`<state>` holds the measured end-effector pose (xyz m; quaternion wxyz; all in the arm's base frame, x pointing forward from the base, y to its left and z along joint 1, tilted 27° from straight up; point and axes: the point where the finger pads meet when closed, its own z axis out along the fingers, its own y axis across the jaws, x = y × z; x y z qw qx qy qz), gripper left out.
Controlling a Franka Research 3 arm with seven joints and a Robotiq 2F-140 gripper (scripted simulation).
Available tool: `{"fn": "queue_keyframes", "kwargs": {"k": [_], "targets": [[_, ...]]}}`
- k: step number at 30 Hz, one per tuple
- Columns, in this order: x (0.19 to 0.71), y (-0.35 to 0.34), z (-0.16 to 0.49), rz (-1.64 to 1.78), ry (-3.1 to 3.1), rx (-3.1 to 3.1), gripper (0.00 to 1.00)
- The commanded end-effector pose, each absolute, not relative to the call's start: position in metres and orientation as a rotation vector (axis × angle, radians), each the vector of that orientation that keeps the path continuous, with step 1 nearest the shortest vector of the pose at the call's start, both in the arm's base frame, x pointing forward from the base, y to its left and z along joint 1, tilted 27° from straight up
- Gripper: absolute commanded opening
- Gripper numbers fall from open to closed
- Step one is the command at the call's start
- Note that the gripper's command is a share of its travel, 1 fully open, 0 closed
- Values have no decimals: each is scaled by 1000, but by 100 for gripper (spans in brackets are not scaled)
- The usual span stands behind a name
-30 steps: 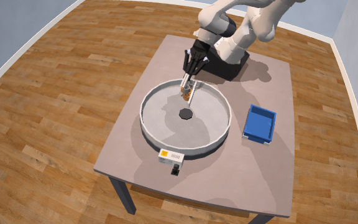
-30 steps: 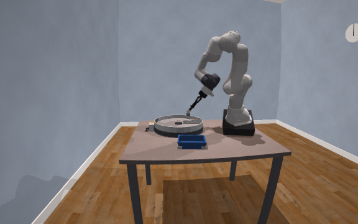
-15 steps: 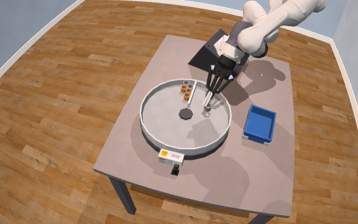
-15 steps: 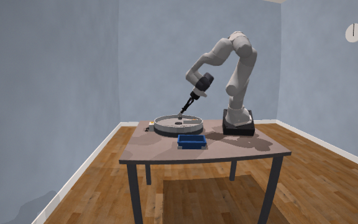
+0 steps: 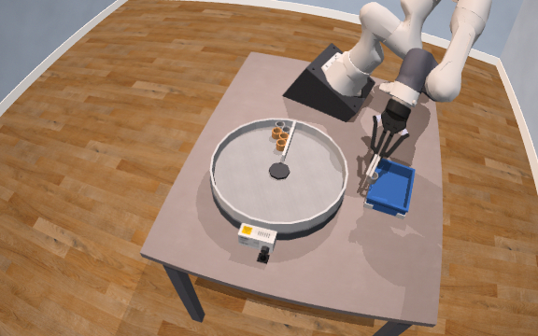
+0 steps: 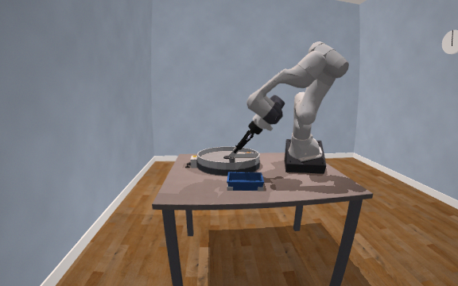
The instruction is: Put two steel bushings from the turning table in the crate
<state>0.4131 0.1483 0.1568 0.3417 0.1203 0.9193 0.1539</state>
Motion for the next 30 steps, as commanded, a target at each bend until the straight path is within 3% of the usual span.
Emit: {"fn": "queue_keyframes", "kwargs": {"k": [1,7,30], "targets": [[383,165,168,413,2373,529,0],[340,213,188,466,2352,547,0],[337,215,189,470,2350,549,0]]}}
